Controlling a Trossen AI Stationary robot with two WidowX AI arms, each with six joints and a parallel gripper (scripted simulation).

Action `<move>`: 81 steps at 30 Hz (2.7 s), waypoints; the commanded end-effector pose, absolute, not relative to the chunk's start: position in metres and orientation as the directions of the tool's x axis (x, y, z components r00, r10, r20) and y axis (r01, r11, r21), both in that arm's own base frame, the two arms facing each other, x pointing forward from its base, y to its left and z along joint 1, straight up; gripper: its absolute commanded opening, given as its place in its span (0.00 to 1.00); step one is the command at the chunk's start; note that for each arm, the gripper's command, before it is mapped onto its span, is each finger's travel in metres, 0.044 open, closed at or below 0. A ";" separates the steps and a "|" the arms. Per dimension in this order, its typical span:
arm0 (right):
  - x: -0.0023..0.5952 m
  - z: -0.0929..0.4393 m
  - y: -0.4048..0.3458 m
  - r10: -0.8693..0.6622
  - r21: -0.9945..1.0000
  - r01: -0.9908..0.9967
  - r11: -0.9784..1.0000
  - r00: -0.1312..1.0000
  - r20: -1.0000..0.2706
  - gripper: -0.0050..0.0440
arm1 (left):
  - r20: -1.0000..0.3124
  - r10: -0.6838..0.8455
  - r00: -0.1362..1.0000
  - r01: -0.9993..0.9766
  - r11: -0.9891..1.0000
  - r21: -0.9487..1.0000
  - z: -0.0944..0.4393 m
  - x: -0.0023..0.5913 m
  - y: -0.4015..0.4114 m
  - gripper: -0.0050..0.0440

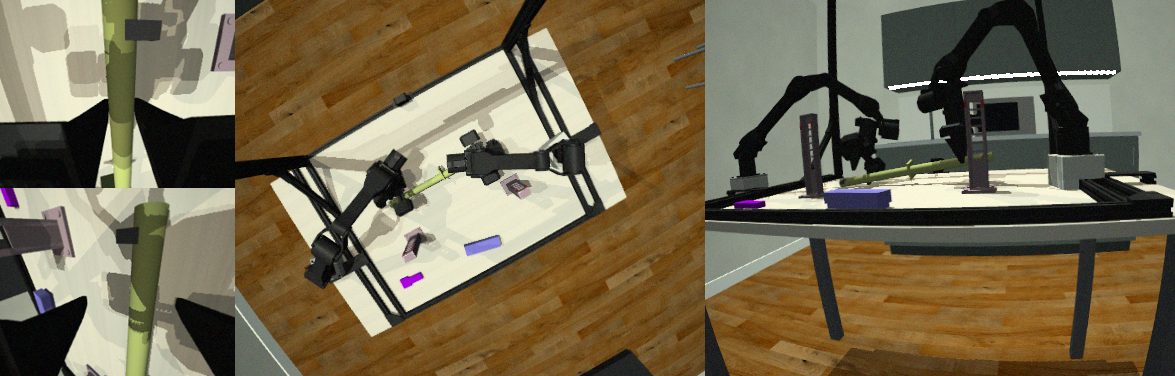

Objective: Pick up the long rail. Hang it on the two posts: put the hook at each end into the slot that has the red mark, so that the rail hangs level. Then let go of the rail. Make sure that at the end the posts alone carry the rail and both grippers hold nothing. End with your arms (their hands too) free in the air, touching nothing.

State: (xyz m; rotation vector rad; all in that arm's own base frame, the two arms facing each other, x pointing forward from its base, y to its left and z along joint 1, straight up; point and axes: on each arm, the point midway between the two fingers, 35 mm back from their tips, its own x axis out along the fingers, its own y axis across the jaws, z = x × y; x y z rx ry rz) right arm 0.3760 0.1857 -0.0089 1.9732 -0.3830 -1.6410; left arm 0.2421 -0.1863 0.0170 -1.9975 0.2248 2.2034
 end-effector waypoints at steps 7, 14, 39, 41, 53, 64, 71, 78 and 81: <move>0.374 -0.017 0.192 -0.516 0.546 0.128 -0.828 0.209 -0.831 1.00 | -0.995 0.014 -0.094 -0.215 -0.977 0.006 0.018 0.242 -0.186 0.10; 0.374 -0.017 0.192 -0.516 0.546 0.128 -0.828 0.209 -0.831 1.00 | -0.995 0.014 -0.094 -0.215 -0.977 0.006 0.018 0.242 -0.186 0.10; 0.363 0.024 0.218 -0.517 0.547 0.127 -0.827 0.209 -0.830 1.00 | -0.995 0.014 -0.094 -0.215 -0.977 0.006 0.018 0.242 -0.186 0.10; 0.363 0.024 0.217 -0.511 0.541 0.128 -0.831 0.206 -0.835 0.90 | -0.995 0.014 -0.094 -0.215 -0.977 0.006 0.018 0.242 -0.186 0.10; 0.368 0.017 0.200 -0.340 0.359 0.152 -0.921 0.136 -0.930 0.43 | -0.996 0.012 -0.092 -0.211 -0.978 0.007 0.018 0.243 -0.186 0.10; 0.375 0.016 0.183 -0.086 0.106 0.190 -0.976 0.114 -0.990 0.43 | -0.996 0.010 -0.090 -0.206 -0.979 0.008 0.018 0.244 -0.186 0.10; 0.376 0.016 0.177 0.012 0.014 0.220 -0.975 0.118 -0.993 0.43 | -0.996 0.014 -0.094 -0.213 -0.977 0.007 0.018 0.243 -0.186 0.10; 0.376 0.014 0.176 0.029 -0.001 0.226 -0.974 0.120 -0.992 0.43 | -0.995 0.014 -0.094 -0.215 -0.977 0.006 0.018 0.242 -0.186 0.10; 0.376 0.009 0.176 0.029 -0.001 0.226 -0.974 0.120 -0.992 0.43 | -0.995 0.014 -0.094 -0.215 -0.977 0.006 0.018 0.242 -0.186 0.10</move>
